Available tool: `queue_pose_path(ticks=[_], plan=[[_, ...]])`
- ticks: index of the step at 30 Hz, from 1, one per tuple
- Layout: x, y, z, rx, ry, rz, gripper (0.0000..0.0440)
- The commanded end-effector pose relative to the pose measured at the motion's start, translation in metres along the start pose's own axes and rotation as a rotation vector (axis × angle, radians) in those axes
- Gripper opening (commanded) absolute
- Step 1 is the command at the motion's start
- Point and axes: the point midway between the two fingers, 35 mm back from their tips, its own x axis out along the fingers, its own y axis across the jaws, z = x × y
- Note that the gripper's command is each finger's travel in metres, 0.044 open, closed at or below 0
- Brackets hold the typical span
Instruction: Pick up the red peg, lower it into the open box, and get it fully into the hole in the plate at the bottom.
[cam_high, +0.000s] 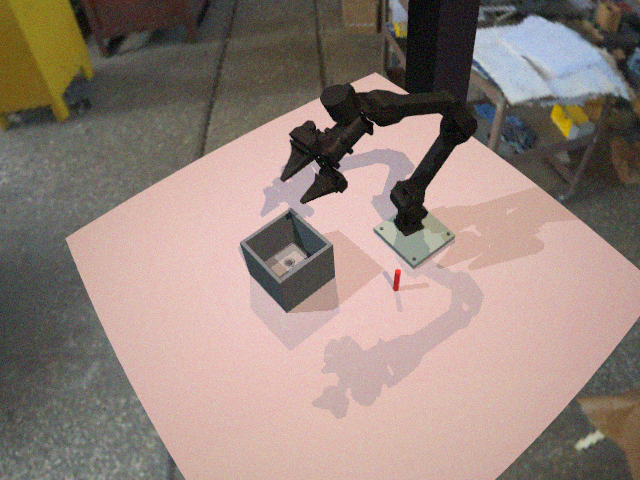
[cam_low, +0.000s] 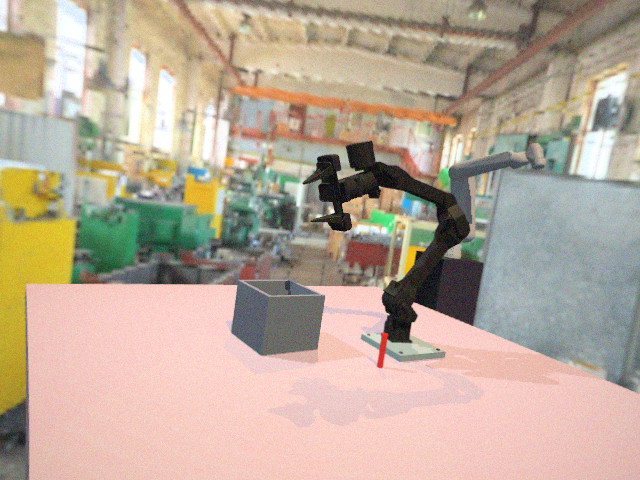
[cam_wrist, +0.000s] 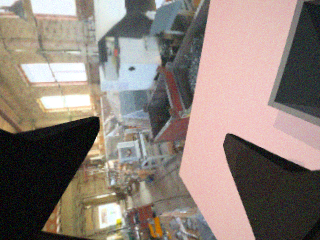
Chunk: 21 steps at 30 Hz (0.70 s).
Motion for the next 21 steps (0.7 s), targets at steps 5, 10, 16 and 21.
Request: queue_pose_path(ticks=[5,10,16,21], plan=[[0.008,-0.04,-0.035,0.083,0.126,-0.161,0.0437],[0.008,-0.066,-0.056,0.123,0.195,-0.278,0.0435],[0.006,-0.099,-0.081,0.162,0.264,-0.432,0.0433],[0.001,-0.127,-0.098,0.185,0.305,-0.568,0.0432]])
